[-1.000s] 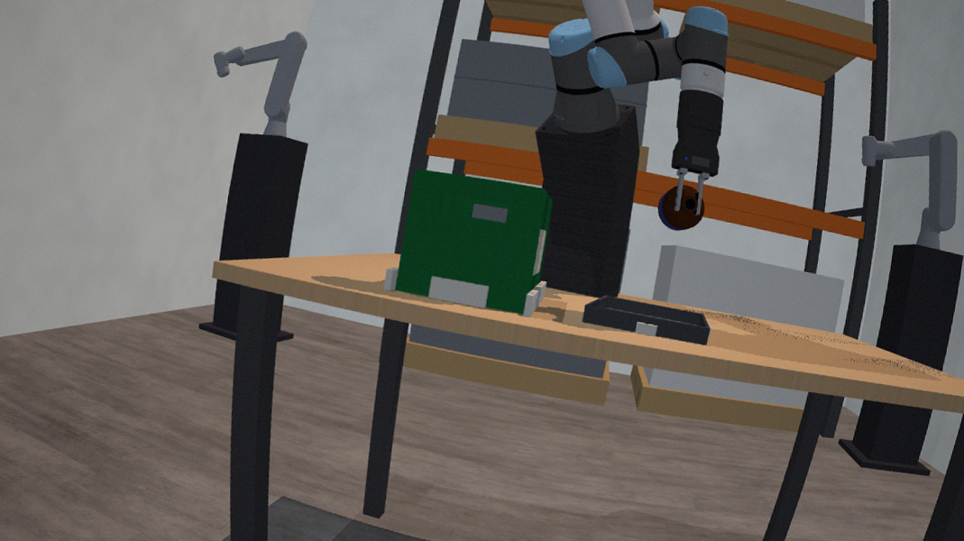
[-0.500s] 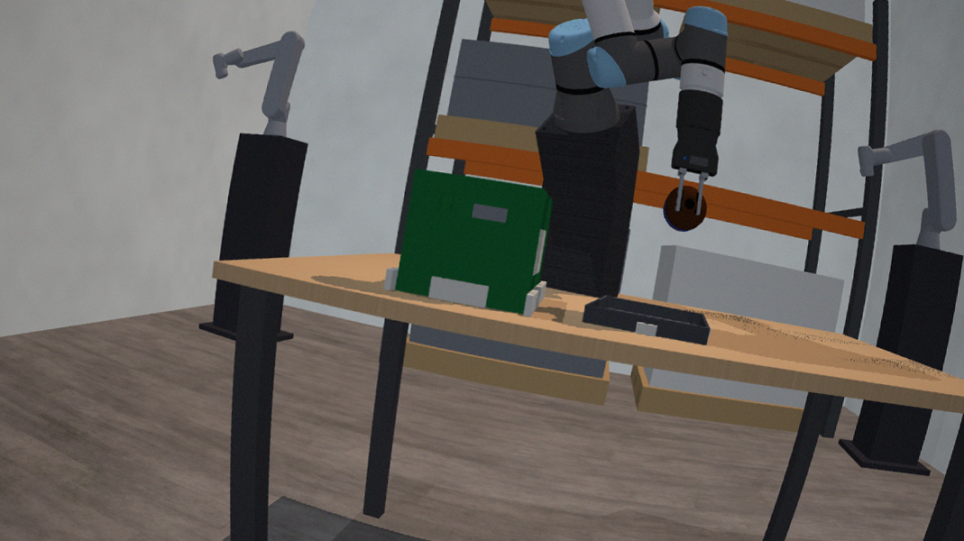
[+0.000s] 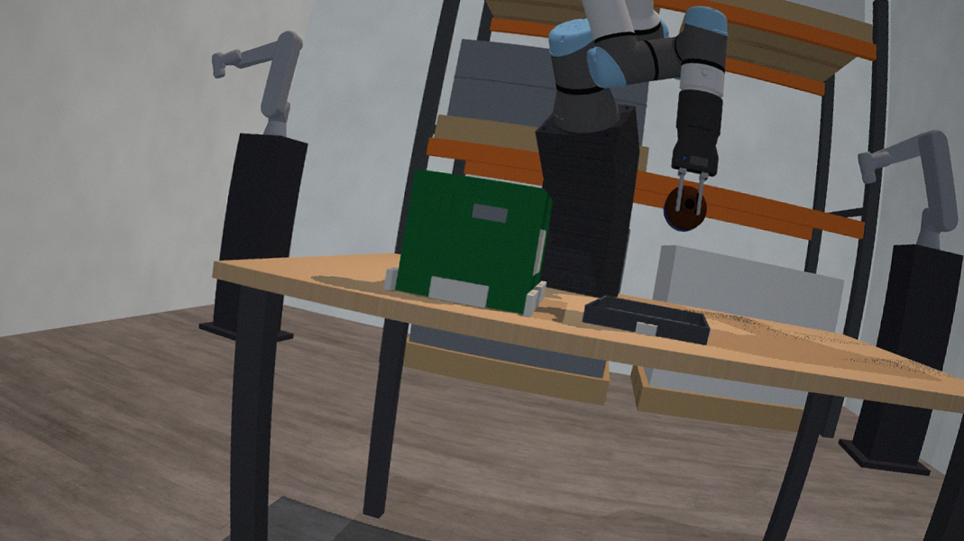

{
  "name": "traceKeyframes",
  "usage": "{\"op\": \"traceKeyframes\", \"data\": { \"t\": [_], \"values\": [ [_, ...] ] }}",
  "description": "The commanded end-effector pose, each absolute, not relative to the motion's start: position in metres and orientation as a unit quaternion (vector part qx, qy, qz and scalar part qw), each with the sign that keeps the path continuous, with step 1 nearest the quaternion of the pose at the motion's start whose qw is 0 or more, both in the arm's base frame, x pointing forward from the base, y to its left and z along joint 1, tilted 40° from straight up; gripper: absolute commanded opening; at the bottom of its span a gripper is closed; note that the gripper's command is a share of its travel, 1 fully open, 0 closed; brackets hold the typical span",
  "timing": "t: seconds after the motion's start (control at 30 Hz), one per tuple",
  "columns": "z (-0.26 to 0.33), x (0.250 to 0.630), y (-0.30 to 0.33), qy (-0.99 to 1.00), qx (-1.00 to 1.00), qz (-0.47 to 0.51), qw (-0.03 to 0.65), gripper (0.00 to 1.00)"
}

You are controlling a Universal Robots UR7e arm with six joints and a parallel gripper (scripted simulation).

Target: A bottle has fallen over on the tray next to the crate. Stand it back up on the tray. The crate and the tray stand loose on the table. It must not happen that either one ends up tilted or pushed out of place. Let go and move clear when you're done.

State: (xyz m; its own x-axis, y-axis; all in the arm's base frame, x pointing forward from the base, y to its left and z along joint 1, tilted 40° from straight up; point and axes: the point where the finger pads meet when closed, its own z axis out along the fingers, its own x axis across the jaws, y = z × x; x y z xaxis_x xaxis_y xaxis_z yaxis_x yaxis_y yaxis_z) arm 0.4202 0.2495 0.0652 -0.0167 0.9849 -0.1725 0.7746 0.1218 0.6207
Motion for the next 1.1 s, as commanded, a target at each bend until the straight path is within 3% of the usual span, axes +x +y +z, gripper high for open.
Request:
{"op": "traceKeyframes", "data": {
  "t": [0.0,1.07],
  "values": [
    [0.0652,0.4195,0.2488,0.689,0.638,0.18,0.292,0.0],
    [0.0653,0.4191,0.248,0.619,0.707,0.21,0.271,0.0]
  ]
}}
